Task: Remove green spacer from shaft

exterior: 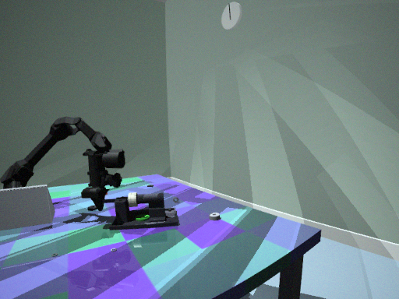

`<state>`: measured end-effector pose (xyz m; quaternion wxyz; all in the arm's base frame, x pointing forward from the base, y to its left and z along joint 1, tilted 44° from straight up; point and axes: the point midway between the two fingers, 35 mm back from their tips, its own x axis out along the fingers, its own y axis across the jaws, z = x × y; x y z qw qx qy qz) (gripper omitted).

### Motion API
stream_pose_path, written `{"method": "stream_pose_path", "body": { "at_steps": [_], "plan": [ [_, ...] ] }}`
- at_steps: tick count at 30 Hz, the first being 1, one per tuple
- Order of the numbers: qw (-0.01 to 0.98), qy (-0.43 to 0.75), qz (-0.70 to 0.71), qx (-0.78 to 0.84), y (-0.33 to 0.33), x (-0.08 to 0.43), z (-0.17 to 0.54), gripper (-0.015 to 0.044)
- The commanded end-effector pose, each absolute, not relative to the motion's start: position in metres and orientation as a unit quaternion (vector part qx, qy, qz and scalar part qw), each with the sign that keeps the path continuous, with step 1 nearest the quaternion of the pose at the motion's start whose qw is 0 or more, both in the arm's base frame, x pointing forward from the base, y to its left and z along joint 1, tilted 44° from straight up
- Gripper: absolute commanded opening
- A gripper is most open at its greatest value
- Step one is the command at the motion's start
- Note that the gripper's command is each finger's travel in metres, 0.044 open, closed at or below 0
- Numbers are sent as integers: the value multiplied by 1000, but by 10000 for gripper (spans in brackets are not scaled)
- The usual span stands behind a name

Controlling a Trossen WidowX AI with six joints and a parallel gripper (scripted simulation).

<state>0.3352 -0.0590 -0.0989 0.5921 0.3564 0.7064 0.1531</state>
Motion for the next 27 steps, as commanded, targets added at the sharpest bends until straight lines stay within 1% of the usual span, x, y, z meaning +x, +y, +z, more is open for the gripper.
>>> {"method": "stream_pose_path", "body": {
  "at_steps": [1,27],
  "plan": [
    [596,703,153,357,-60,340,-98,0],
    [596,703,153,357,-62,347,-100,0]
  ]
}}
